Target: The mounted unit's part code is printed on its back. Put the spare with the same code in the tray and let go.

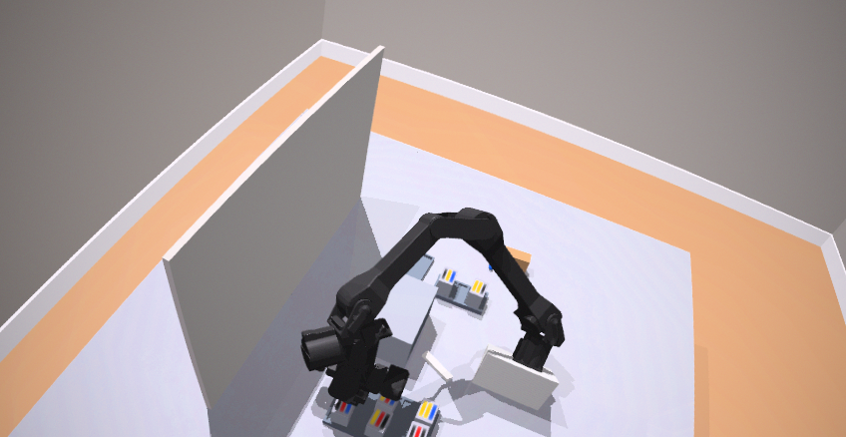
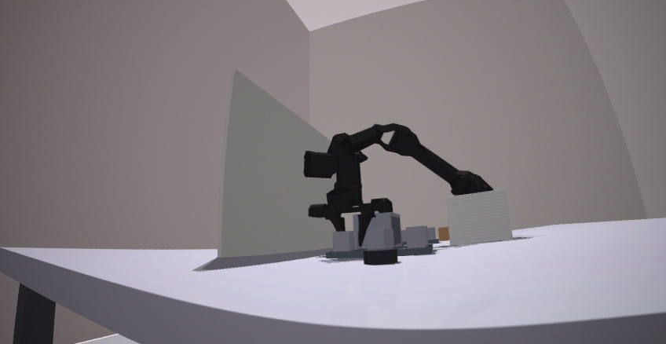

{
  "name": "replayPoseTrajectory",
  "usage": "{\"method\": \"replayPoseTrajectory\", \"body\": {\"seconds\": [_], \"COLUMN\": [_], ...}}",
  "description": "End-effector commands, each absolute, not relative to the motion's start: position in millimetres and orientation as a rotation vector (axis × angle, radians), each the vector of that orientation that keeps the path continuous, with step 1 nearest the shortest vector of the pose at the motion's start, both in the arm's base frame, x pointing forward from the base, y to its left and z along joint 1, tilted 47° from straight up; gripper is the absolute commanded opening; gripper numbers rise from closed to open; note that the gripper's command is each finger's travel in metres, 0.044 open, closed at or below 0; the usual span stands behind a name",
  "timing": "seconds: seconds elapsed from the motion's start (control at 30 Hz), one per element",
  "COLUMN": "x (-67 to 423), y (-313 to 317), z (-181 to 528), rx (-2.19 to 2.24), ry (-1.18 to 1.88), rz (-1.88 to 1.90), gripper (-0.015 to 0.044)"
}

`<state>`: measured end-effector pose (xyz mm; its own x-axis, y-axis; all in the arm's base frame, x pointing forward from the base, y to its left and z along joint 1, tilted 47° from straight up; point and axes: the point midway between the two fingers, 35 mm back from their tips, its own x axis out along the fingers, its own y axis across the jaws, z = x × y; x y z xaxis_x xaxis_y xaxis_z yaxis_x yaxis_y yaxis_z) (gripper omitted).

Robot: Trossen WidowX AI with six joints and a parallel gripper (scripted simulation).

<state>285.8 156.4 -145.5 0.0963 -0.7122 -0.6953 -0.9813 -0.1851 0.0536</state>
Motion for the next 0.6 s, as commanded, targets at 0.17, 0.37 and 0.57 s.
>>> {"method": "replayPoseTrajectory", "body": {"seconds": [0.17,0.37,0.57], "x": [283,278,278], "y": [188,213,212], "z": [-117,-92,-94], "rx": [-1.956,-1.959,-1.968], "ry": [1.652,1.651,1.645], "rz": [0.846,0.847,0.849], "gripper": [0.0,0.0,0.0]}}
